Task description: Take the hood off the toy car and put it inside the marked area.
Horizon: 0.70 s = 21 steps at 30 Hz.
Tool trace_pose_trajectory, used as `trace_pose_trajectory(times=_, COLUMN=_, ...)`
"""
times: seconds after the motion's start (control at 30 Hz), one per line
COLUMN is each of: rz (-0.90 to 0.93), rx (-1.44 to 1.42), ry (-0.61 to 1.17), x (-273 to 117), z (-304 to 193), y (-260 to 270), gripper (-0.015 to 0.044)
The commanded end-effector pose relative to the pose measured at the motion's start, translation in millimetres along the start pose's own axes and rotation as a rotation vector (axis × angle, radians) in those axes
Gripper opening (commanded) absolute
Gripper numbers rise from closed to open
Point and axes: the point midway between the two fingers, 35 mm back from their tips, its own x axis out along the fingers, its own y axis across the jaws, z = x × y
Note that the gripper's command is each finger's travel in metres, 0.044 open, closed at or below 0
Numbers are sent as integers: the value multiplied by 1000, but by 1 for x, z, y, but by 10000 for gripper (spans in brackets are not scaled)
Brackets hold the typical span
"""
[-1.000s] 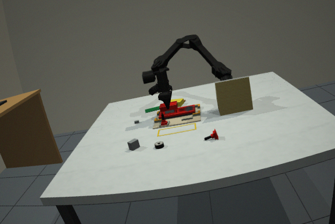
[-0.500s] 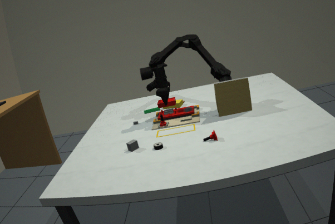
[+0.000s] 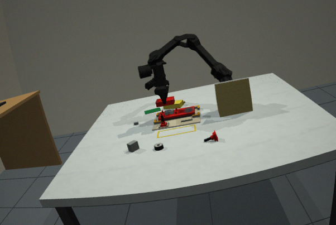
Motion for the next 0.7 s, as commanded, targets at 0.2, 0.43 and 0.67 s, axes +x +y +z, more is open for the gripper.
trace_pose_trajectory(times=0.2, rz=19, rx=2, ry=-2, x=-4, z=-3, y=59, gripper=0)
trace_pose_trajectory(times=0.43, rz=21, rx=-2, ry=-1, x=-6, z=-10, y=96, gripper=0)
trace_pose_trajectory(times=0.67, rz=19, rx=0, ry=1, x=-7, z=-21, y=132, gripper=0)
